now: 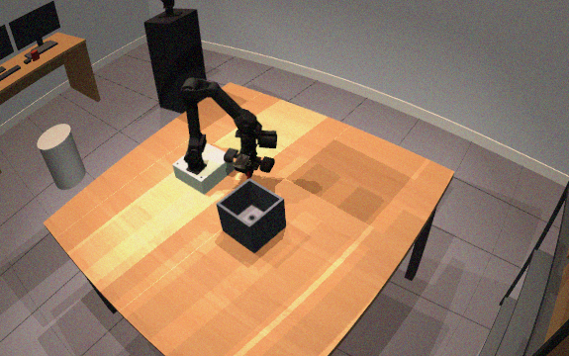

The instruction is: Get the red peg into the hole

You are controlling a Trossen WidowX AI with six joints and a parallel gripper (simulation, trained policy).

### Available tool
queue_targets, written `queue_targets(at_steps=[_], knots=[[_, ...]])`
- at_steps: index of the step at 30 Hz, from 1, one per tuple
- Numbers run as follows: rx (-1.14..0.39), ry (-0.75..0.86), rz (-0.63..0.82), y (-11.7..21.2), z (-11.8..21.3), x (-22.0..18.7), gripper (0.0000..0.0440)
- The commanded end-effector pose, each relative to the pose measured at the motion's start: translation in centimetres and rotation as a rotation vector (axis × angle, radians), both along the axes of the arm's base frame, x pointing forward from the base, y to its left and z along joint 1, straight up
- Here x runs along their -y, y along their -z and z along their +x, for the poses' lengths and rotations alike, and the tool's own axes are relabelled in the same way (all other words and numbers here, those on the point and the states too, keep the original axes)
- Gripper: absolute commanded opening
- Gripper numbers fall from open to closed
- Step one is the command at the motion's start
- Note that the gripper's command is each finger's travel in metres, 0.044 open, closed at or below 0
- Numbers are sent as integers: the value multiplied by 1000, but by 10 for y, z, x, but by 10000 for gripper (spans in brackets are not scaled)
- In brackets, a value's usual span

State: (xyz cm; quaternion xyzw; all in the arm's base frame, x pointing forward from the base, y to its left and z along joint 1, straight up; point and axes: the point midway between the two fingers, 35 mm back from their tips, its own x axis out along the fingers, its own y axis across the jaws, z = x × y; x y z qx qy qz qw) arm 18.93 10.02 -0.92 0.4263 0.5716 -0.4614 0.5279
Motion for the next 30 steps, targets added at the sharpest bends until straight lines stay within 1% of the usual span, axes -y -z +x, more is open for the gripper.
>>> queue_targets(at_steps=[1,8,16,30], knots=[[32,-14,24,0,9,-4,0],[74,13,46,-12,16,-5,0],[133,39,86,-34,27,-7,0],[265,26,131,-88,54,-3,0]])
